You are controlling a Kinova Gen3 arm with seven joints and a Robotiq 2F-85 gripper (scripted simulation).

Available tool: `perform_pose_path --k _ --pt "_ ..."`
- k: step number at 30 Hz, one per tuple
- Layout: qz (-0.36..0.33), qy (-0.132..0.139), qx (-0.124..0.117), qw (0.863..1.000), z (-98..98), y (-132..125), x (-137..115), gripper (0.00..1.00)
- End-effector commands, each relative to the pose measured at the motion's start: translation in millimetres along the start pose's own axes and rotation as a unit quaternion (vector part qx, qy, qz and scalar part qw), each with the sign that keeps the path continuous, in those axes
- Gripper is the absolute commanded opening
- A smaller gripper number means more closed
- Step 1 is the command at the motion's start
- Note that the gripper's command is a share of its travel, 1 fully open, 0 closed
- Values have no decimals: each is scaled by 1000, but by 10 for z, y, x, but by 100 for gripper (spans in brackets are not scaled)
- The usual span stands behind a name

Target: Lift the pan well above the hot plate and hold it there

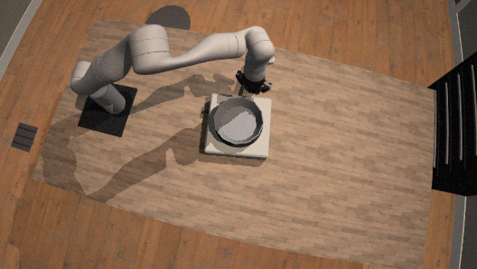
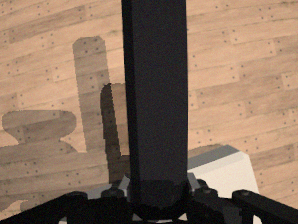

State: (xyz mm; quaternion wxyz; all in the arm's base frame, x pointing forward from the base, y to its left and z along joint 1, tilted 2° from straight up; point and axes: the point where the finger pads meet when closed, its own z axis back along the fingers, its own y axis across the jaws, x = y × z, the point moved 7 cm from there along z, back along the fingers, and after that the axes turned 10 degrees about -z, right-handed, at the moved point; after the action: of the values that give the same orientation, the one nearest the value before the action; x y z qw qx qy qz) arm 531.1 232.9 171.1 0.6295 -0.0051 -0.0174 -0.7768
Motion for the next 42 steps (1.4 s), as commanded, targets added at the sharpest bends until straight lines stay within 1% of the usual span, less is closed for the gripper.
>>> perform_pose_path --k 1,21,42 --pt "0 0 1 1000 11 1 -2 0" --pt "0 0 1 1000 47 1 -2 0" --pt "0 1 1 1000 171 0 -2 0"
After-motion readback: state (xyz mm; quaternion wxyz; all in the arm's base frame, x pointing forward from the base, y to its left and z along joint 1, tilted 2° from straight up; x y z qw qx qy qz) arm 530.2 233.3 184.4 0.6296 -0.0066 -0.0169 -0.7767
